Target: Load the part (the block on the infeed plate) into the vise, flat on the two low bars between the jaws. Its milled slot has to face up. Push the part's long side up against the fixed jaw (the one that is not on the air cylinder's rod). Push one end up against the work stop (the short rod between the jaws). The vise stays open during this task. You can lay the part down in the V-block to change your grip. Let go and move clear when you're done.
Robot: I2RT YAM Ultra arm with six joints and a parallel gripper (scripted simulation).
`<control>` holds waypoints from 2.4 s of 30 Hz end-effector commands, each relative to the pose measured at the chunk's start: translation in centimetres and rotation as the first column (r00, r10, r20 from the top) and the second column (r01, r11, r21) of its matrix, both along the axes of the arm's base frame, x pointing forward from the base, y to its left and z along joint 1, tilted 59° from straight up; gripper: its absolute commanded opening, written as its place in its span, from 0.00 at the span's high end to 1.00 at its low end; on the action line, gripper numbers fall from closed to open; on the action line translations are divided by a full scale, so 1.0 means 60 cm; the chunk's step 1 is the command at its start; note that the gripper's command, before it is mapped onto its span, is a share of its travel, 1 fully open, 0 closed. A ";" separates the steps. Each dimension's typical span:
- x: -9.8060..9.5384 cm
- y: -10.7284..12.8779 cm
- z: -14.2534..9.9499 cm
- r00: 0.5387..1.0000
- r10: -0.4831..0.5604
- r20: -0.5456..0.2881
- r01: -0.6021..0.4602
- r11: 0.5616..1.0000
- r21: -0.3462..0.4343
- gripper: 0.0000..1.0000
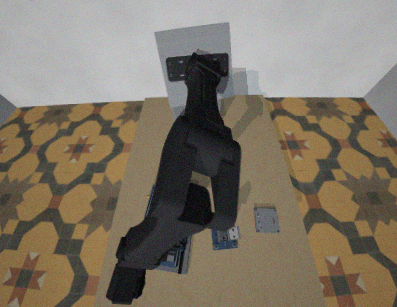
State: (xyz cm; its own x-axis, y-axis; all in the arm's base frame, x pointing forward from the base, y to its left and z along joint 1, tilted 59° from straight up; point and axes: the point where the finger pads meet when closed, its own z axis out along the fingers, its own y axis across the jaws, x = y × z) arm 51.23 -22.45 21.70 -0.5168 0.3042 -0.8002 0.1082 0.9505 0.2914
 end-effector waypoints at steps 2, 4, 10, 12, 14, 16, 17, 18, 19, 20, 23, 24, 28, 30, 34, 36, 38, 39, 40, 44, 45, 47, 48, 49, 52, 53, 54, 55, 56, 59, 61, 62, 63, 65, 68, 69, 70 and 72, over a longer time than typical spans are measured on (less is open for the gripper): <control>0.007 -0.016 0.026 0.999 -0.011 0.032 0.012 1.000 -0.028 0.26; 0.007 -0.016 0.026 0.999 -0.011 0.032 0.012 1.000 -0.028 0.26; 0.001 -0.017 0.038 0.999 -0.012 0.040 0.013 0.999 -0.033 0.26; -0.002 -0.017 0.045 0.999 -0.013 0.045 0.014 0.999 -0.036 0.26; -0.008 -0.015 0.054 0.999 -0.011 0.050 0.013 0.999 -0.039 0.26; -0.011 -0.014 0.057 0.999 -0.008 0.051 0.009 0.999 -0.037 0.26; -0.013 -0.014 0.058 0.999 -0.008 0.051 0.009 0.999 -0.037 0.26; -0.016 -0.014 0.059 0.999 -0.008 0.051 0.009 0.999 -0.037 0.26; -0.018 -0.014 0.061 0.999 -0.008 0.051 0.009 0.999 -0.037 0.26; -0.022 -0.014 0.062 0.999 -0.008 0.051 0.009 0.999 -0.037 0.26; -0.039 -0.010 0.038 1.000 -0.008 0.016 0.009 1.000 -0.013 0.26; -0.043 -0.010 0.040 1.000 -0.008 0.016 0.009 1.000 -0.013 0.26; -0.051 -0.010 0.045 1.000 -0.008 0.016 0.009 1.000 -0.013 0.26; -0.060 -0.011 0.050 1.000 -0.008 0.016 0.009 1.000 -0.013 0.26; -0.078 -0.011 0.060 1.000 -0.008 0.016 0.009 1.000 -0.013 0.26; -0.087 -0.012 0.065 1.000 -0.008 0.016 0.009 1.000 -0.013 0.26; -0.095 -0.012 0.070 1.000 -0.008 0.016 0.009 1.000 -0.012 0.26; -0.098 -0.012 0.072 1.000 -0.008 0.016 0.009 1.000 -0.012 0.26; -0.102 -0.012 0.074 1.000 -0.008 0.016 0.009 1.000 -0.012 0.26; -0.111 -0.012 0.079 1.000 -0.008 0.016 0.009 1.000 -0.012 0.26; -0.111 -0.012 0.079 1.000 -0.008 0.016 0.009 1.000 -0.012 0.26; -0.114 -0.013 0.080 1.000 -0.008 0.015 0.009 1.000 -0.011 0.26; -0.116 -0.013 0.081 1.000 -0.008 0.015 0.009 1.000 -0.011 0.26; -0.117 -0.013 0.082 1.000 -0.008 0.016 0.009 1.000 -0.012 0.26; -0.119 -0.013 0.082 1.000 -0.008 0.014 0.009 1.000 -0.011 0.26; -0.119 -0.013 0.081 1.000 -0.008 0.013 0.009 1.000 -0.010 0.26; -0.119 -0.014 0.080 1.000 -0.008 0.012 0.009 1.000 -0.009 0.26; -0.119 -0.014 0.080 1.000 -0.008 0.012 0.009 1.000 -0.009 0.26; -0.118 -0.014 0.082 1.000 -0.008 0.016 0.009 1.000 -0.012 1.00; -0.117 -0.015 0.083 1.000 -0.008 0.020 0.009 1.000 -0.015 1.00; -0.117 -0.015 0.083 1.000 -0.008 0.020 0.009 1.000 -0.015 1.00; -0.117 -0.015 0.083 1.000 -0.008 0.020 0.009 1.000 -0.015 1.00; -0.117 -0.015 0.083 1.000 -0.008 0.020 0.009 1.000 -0.015 1.00; -0.117 -0.015 0.083 1.000 -0.009 0.020 0.009 1.000 -0.015 1.00; -0.117 -0.015 0.083 1.000 -0.009 0.020 0.009 1.000 -0.015 1.00; -0.117 -0.015 0.083 1.000 -0.009 0.020 0.009 1.000 -0.015 1.00; -0.117 -0.015 0.083 1.000 -0.009 0.020 0.009 1.000 -0.015 1.00; -0.117 -0.015 0.083 1.000 -0.009 0.020 0.009 1.000 -0.015 1.00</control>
State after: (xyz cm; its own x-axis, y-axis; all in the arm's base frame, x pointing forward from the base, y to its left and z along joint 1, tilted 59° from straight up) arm 45.31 -22.83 26.90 -0.4983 0.2862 -0.8184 0.0964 0.9564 0.2757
